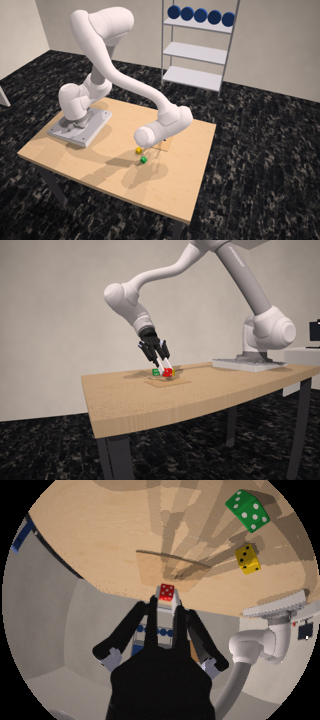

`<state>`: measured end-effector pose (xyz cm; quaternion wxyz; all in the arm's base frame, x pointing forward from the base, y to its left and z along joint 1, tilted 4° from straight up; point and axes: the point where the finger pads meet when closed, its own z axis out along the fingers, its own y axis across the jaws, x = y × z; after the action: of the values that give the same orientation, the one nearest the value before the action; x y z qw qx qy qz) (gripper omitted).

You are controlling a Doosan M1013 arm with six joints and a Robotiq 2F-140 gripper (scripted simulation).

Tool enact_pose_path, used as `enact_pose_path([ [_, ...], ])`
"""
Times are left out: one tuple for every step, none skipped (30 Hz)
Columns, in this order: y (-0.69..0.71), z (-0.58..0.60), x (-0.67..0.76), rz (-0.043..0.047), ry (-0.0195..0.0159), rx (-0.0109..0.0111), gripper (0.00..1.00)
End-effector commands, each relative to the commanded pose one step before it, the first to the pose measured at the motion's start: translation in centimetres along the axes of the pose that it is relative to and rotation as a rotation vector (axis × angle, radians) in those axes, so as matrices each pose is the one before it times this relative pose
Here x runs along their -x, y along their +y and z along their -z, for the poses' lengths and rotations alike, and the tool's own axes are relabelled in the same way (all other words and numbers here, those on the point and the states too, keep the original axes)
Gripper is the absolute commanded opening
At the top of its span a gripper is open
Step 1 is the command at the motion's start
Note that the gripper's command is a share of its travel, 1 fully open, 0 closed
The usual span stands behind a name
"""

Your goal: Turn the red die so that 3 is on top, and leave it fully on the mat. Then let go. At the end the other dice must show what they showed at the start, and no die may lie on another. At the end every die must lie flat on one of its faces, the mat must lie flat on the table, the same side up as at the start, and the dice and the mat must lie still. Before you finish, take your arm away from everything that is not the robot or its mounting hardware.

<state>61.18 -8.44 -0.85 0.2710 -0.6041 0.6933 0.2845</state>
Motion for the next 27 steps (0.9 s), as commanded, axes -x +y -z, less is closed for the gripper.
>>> enact_pose_path([
  [0.257, -0.691, -0.555, -0.00121, -0.00433, -0.00013, 0.16],
  [0.0, -0.081, -0.081, 0.0, 0.0, 0.0, 0.16],
  [0.0, -0.075, -0.075, 0.0, 0.0, 0.0, 0.16],
  [0.0, -0.07, -0.07, 0.0, 0.0, 0.0, 0.16],
  [0.0, -0.064, -0.064, 0.0, 0.0, 0.0, 0.16],
  [0.0, -0.058, -0.058, 0.0, 0.0, 0.0, 0.16],
  [0.0, -0.052, -0.052, 0.0, 0.0, 0.0, 0.16],
  [0.0, -0.046, -0.046, 0.0, 0.0, 0.0, 0.16],
  [0.0, -0.041, -0.041, 0.0, 0.0, 0.0, 0.16],
  [0.0, -0.035, -0.035, 0.0, 0.0, 0.0, 0.16],
  [0.0, -0.03, -0.03, 0.0, 0.0, 0.0, 0.16],
  [0.0, 0.0, 0.0, 0.0, 0.0, 0.0, 0.16],
  [0.0, 0.0, 0.0, 0.0, 0.0, 0.0, 0.16],
  [0.0, -0.025, -0.025, 0.0, 0.0, 0.0, 0.16],
  [0.0, -0.02, -0.02, 0.0, 0.0, 0.0, 0.16],
  [0.0, -0.016, -0.016, 0.0, 0.0, 0.0, 0.16],
  [0.0, -0.012, -0.011, 0.0, 0.0, 0.0, 0.16],
  [0.0, -0.008, -0.008, 0.0, 0.0, 0.0, 0.16],
  [0.0, -0.005, -0.005, 0.0, 0.0, 0.0, 0.16],
  [0.0, -0.003, -0.003, 0.0, 0.0, 0.0, 0.16],
  [0.0, -0.001, -0.001, 0.0, 0.0, 0.0, 0.16],
  [0.0, 0.0, 0.0, 0.0, 0.0, 0.0, 0.16],
  [0.0, 0.0, 0.0, 0.0, 0.0, 0.0, 0.16],
  [0.0, 0.0, 0.0, 0.0, 0.0, 0.0, 0.16],
  [0.0, 0.0, 0.0, 0.0, 0.0, 0.0, 0.16],
  [0.0, 0.0, 0.0, 0.0, 0.0, 0.0, 0.16],
  [0.0, 0.0, 0.0, 0.0, 0.0, 0.0, 0.16],
])
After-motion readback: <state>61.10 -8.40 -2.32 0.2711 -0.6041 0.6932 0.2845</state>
